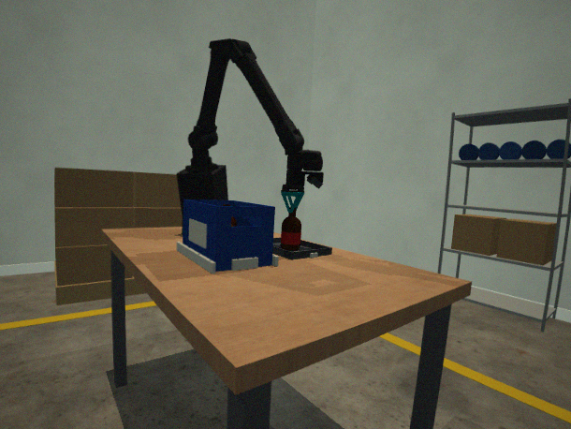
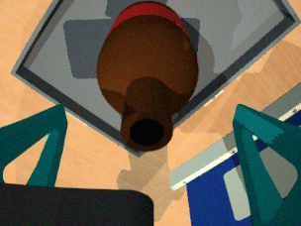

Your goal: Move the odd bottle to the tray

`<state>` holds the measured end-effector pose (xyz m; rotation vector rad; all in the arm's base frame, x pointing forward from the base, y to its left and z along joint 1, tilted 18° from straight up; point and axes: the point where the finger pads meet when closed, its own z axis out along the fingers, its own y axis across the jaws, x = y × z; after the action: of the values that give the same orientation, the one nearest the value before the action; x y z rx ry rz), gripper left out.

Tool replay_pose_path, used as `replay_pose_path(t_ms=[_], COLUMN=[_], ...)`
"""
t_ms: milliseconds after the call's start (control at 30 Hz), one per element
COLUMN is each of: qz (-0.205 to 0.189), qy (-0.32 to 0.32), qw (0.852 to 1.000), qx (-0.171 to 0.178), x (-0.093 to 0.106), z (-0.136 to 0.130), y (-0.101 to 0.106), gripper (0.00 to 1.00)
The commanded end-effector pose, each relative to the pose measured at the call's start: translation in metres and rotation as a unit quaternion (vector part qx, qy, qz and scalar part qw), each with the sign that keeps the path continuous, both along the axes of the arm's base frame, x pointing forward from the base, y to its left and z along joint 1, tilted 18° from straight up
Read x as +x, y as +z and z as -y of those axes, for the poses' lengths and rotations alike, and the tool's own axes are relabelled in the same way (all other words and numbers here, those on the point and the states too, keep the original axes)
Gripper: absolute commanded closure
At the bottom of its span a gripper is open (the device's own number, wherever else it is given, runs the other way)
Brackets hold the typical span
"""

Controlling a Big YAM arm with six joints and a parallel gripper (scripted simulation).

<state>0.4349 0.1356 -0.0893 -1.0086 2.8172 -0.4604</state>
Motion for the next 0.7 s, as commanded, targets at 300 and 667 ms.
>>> replay_pose_path(t_ms=[300, 667], qz=[0.013, 0.020], qy=[0.003, 0.003], qw=[1.000, 1.000], qx=[0.008, 0.011], x=[0.005, 0.007], z=[-0.015, -0.024], y=[0.026, 0.052], gripper=[0.00, 0.00])
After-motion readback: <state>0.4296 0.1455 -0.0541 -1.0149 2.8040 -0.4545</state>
